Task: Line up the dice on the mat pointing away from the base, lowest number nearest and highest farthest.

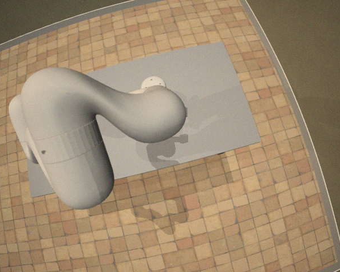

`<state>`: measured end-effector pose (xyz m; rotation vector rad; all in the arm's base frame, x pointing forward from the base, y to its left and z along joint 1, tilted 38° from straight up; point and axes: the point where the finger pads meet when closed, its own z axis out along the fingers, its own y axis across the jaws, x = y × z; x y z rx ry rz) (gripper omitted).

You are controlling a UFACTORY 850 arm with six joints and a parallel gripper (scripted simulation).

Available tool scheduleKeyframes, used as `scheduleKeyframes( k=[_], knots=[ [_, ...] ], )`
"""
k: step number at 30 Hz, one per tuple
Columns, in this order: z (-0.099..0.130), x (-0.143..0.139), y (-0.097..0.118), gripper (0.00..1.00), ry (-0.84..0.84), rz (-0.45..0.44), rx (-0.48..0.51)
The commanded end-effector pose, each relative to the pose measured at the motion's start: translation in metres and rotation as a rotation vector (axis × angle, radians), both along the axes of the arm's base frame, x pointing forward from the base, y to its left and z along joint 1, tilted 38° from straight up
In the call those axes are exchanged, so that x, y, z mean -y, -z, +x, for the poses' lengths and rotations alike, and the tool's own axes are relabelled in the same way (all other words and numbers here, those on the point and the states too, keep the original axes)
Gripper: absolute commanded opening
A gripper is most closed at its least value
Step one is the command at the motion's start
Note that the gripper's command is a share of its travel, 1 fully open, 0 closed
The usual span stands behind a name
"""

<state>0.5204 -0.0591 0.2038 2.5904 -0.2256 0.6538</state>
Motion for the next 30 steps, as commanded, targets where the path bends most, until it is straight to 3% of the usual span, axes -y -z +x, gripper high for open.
scheduleKeyframes(
  k=[1, 30],
  knots=[
    [0.003, 0.002, 0.004, 1.0, -0.131, -0.067, -0.092],
    [0.012, 0.015, 0.027, 1.0, -0.81, -0.414, -0.493]
  ],
)
